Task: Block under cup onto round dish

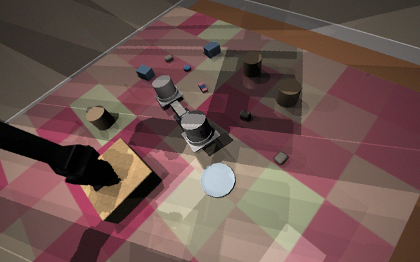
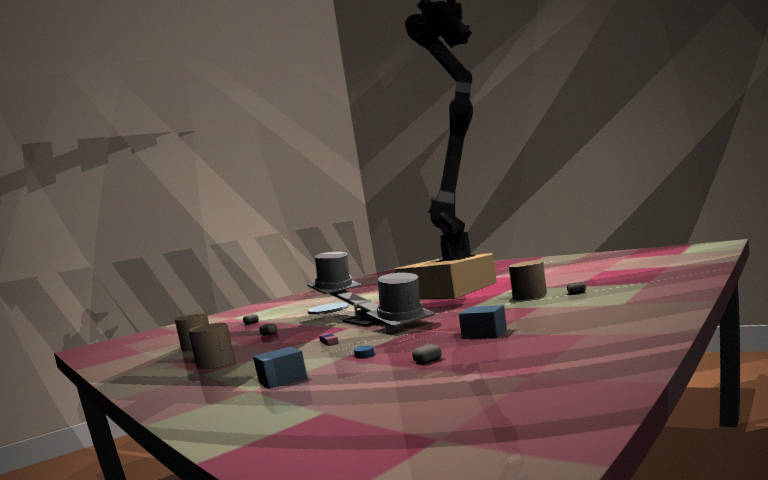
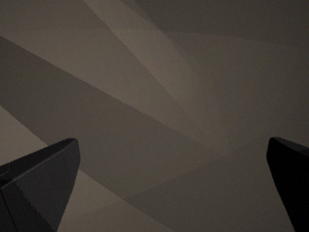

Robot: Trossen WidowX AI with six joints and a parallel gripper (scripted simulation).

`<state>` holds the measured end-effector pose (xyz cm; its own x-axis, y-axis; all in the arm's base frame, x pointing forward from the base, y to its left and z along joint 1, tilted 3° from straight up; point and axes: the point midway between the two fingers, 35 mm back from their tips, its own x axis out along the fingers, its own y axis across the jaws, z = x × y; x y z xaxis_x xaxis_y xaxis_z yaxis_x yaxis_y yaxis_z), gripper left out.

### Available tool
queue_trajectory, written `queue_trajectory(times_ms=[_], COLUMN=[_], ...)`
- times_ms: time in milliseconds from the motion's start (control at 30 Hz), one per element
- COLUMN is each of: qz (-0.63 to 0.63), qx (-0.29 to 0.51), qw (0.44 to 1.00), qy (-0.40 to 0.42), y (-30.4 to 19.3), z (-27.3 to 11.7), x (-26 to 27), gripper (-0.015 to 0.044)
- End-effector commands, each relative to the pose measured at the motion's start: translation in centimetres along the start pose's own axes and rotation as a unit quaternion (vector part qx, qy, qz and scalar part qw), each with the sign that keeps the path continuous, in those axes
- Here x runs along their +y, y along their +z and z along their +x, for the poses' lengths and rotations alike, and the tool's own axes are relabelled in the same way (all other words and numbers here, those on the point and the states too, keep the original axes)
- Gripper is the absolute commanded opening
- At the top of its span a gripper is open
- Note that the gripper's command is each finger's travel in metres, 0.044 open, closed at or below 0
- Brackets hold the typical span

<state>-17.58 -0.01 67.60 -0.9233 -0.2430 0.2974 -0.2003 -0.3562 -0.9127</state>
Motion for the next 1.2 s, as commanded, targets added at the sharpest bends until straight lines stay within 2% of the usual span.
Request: queue_trajectory(times_ms=[0,33,300,633,1167], qz=[-0.002,-0.009,-0.112,-0.170,-0.321], qx=[-0.001,-0.005,-0.059,-0.095,-0.176], qw=[1.000,1.000,0.991,0.977,0.904], qy=[-0.001,-0.003,-0.043,-0.084,-0.221], y=[0.1,0.3,3.4,5.5,11.5], z=[0.0,0.0,-0.5,-1.2,-5.1], x=[0.0,-0.1,-1.2,-1.8,-3.6], gripper=[0.0426,0.0440,0.0440,0.0440,0.0440])
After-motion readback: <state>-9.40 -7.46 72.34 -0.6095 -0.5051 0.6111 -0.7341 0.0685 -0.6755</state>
